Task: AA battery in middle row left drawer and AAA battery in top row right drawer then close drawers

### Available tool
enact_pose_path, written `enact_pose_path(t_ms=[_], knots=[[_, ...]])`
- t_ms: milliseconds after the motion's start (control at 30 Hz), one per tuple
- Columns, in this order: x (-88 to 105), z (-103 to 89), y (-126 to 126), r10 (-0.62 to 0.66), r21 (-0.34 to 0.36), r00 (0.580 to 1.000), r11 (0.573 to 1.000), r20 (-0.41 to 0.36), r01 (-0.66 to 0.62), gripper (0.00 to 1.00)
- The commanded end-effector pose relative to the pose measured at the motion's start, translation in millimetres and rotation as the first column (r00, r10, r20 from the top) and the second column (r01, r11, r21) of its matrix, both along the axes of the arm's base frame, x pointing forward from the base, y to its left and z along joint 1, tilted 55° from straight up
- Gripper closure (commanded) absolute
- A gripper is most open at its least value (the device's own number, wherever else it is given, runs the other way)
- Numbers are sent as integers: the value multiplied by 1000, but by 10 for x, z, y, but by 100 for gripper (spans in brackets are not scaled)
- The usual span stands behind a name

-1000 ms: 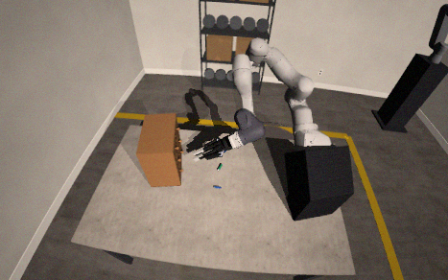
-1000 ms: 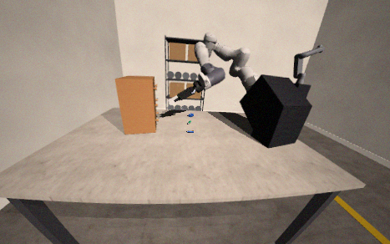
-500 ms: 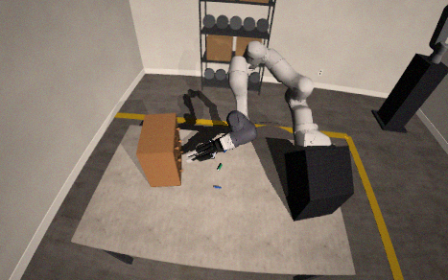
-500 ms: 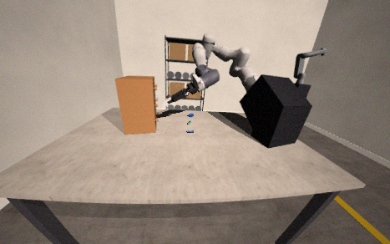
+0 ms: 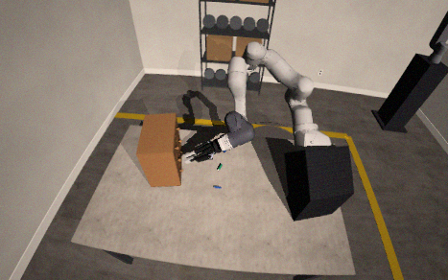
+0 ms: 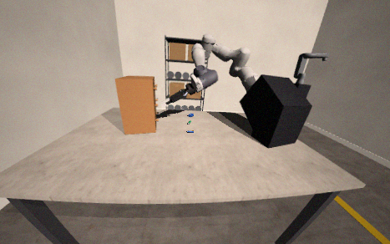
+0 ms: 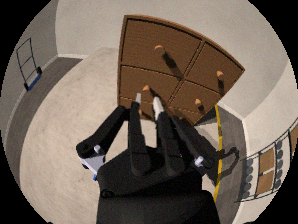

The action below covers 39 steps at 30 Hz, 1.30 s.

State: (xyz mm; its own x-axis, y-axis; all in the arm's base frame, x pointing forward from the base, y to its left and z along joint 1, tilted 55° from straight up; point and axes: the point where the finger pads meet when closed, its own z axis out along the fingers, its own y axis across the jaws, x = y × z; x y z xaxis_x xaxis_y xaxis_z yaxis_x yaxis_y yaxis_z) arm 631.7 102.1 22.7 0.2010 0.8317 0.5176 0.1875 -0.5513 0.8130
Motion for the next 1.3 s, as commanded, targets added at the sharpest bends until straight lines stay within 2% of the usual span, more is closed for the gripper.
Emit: enact_pose_path(t_ms=[0,1267], knots=[[-4,-23,-4,3,-7,1000,1000,-6,-3,80],[-7,-41,-5,3,-7,1000,1000,-6,-3,80]])
